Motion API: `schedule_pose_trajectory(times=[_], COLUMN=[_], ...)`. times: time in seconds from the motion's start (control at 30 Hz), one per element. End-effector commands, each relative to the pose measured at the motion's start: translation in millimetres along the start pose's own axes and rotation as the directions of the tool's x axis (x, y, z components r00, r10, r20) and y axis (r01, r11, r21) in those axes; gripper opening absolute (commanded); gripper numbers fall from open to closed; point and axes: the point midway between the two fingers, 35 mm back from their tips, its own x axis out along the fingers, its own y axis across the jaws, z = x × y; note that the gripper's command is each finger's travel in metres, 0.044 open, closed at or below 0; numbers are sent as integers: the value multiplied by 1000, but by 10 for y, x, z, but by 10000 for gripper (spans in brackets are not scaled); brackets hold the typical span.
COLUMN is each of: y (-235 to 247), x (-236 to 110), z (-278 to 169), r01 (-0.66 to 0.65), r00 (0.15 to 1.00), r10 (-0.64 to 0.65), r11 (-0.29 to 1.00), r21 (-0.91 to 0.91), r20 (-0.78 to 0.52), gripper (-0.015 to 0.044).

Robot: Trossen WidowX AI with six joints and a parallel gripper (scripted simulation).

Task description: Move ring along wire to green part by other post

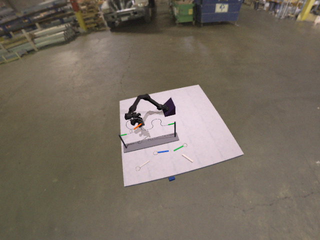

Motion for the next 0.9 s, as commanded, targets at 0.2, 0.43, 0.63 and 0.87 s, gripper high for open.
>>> schedule_pose_trajectory(times=[0.2,0.43,0.63,0.87], y=[339,541,682,863], x=[-33,-66,-69,-39], z=[33,84,137,232], r01=[-104,-164,-201,-244], r00=[995,986,979,970], r10=[104,165,196,210], r11=[979,944,910,862], r21=[174,287,362,445], r20=[8,20,52,125], gripper=[-150,-150,-150,-150])
